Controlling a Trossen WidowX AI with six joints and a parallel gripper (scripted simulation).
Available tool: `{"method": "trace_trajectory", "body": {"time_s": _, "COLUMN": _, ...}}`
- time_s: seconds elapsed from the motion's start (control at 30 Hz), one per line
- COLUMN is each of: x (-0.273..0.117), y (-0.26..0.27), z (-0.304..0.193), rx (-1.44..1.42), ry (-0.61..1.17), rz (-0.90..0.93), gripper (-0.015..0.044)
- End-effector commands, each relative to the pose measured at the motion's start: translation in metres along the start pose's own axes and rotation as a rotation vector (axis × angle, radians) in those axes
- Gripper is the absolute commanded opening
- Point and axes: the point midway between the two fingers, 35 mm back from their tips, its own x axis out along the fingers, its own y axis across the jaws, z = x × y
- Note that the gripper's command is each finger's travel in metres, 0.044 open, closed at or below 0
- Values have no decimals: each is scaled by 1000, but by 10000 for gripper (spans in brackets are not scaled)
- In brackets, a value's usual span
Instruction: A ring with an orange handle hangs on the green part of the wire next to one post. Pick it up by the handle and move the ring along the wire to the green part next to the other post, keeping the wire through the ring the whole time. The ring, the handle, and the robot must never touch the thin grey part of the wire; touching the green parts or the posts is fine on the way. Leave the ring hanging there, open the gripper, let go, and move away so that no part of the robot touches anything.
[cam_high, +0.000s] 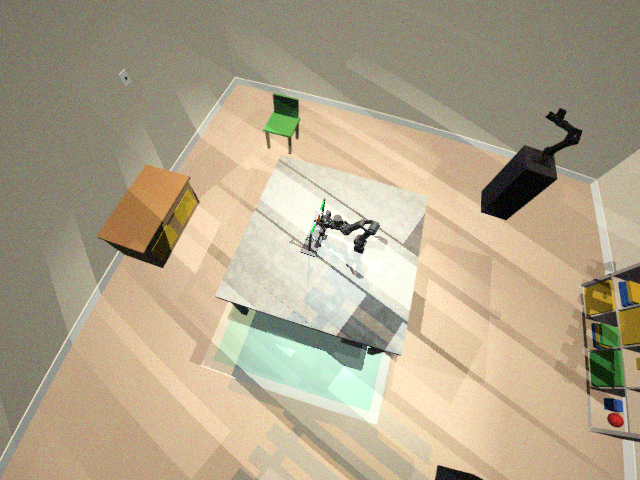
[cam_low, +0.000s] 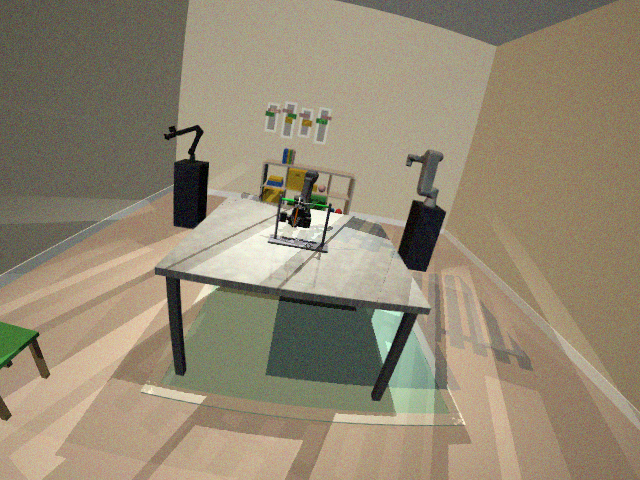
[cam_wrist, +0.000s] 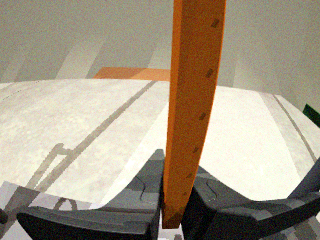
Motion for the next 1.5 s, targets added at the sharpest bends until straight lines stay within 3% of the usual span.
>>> {"method": "trace_trajectory", "body": {"time_s": 0.0, "x": -1, "y": 1, "z": 3, "rx": -22, "ry": -8, "rz": -7, "gripper": -150}}
{"method": "trace_trajectory", "body": {"time_s": 0.5, "x": 0, "y": 10, "z": 2, "rx": -59, "ry": -6, "rz": -14, "gripper": -150}}
{"method": "trace_trajectory", "body": {"time_s": 1.47, "x": -1, "y": 67, "z": 4, "rx": 157, "ry": -4, "rz": 33, "gripper": -150}}
